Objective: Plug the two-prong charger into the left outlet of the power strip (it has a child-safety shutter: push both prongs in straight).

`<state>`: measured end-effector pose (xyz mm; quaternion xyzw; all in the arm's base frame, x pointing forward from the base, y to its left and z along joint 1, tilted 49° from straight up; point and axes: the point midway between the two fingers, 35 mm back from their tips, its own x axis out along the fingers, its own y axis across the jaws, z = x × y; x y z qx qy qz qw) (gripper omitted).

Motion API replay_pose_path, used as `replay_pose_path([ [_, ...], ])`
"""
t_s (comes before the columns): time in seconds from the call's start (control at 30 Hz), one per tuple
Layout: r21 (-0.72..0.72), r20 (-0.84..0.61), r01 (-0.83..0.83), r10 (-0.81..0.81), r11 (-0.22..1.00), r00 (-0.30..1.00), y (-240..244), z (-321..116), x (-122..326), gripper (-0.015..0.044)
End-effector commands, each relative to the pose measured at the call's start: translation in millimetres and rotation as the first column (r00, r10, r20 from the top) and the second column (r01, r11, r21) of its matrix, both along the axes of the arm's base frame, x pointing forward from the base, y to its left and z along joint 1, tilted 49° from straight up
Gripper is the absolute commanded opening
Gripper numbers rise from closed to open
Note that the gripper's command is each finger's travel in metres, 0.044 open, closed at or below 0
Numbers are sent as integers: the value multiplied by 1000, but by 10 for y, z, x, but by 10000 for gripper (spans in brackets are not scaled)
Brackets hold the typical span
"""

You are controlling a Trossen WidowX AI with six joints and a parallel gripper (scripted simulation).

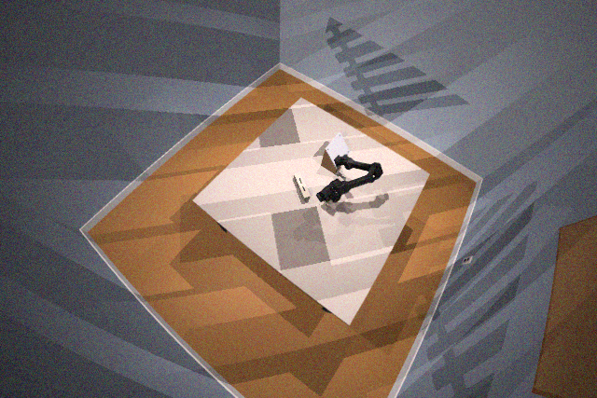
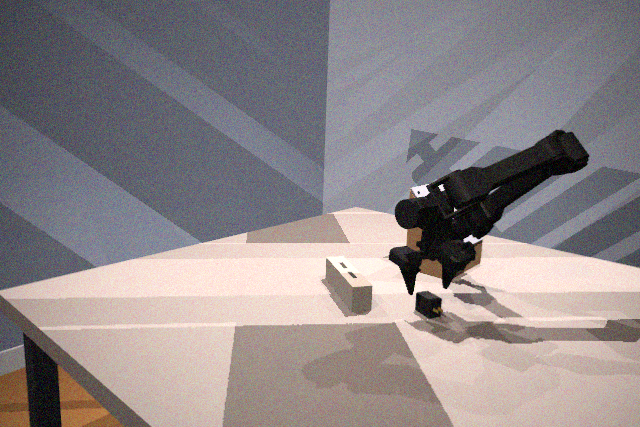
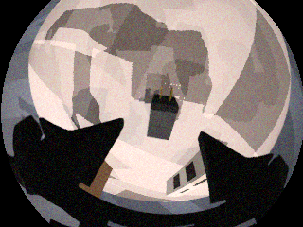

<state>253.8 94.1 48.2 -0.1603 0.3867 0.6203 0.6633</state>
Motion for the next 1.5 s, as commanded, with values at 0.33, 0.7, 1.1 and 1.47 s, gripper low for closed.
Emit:
replay_pose_path([
  [0.33, 6, -13, 2, -2, 1000, 1000, 189, -175, -23, 440],
  [0.7, 9, -13, 2, -1, 1000, 1000, 307, -269, -41, 440],
  [1.1, 4, -1, -1, 1, 1000, 1000, 287, -239, -25, 204],
  [1.47, 4, -1, -1, 1, 1000, 1000, 282, -235, -23, 52],
])
